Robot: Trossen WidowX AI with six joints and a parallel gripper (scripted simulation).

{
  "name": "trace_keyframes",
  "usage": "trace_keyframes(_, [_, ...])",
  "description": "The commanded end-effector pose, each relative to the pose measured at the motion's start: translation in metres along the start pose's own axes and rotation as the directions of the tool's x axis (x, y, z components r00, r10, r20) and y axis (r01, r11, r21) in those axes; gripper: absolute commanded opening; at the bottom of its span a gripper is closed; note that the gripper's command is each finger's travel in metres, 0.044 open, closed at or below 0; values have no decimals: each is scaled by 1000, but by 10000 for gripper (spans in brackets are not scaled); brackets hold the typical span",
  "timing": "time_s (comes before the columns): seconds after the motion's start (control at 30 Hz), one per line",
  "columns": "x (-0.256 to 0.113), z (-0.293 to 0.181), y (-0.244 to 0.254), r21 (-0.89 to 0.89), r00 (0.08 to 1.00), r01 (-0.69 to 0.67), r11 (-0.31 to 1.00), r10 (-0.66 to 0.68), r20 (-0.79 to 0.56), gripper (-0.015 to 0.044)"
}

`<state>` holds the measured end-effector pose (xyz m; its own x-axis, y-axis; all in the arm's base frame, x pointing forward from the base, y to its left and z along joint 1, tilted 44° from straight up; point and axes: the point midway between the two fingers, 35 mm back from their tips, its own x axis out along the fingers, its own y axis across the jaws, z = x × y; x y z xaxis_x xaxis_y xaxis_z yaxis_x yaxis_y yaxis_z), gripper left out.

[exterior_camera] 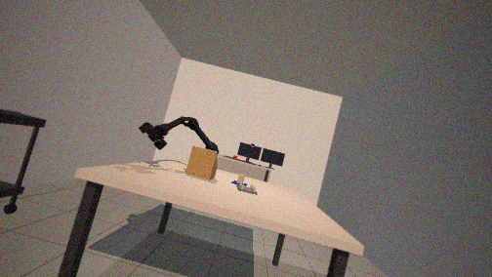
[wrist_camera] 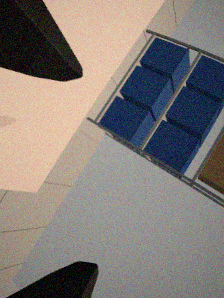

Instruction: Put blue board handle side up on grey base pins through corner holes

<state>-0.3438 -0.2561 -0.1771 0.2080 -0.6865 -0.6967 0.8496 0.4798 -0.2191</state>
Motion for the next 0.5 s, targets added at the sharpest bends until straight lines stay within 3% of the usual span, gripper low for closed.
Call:
trace_keyframes(0.0, [1,3,0,0,1000,-6,1000,6,2,426])
trace_keyframes(0.2, [40,100,20,-3,982,-187,982,187,33,440])
trace_keyframes(0.47, [71,231,88,-3,903,-428,904,428,27,440])
